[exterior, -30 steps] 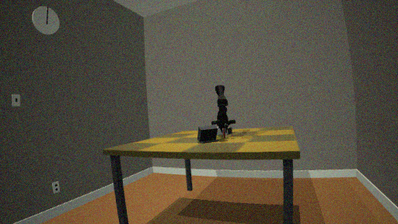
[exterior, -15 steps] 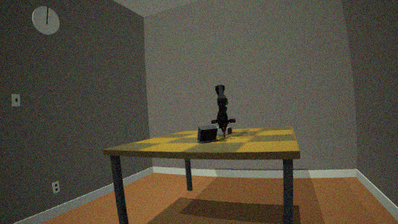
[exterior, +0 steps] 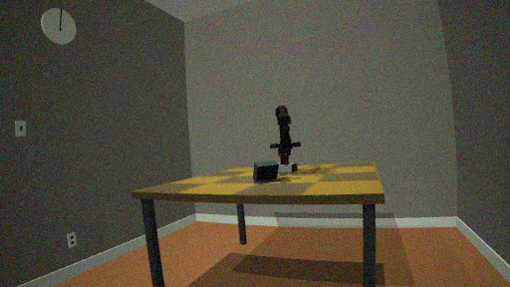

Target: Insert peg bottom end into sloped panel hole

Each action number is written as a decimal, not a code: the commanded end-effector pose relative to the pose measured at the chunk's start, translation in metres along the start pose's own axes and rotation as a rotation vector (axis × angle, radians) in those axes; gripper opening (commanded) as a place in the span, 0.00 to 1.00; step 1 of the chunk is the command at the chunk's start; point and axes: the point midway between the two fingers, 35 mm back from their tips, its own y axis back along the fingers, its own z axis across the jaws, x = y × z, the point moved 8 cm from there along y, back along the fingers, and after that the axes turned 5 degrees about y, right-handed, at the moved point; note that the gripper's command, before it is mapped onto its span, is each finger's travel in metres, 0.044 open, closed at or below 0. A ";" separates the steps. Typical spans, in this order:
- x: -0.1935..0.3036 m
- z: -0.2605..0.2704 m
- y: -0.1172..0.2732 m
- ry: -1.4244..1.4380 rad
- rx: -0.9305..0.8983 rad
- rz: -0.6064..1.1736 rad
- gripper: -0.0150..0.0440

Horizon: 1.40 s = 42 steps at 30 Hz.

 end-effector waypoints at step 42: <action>0.009 0.045 -0.010 -0.330 0.210 0.009 0.25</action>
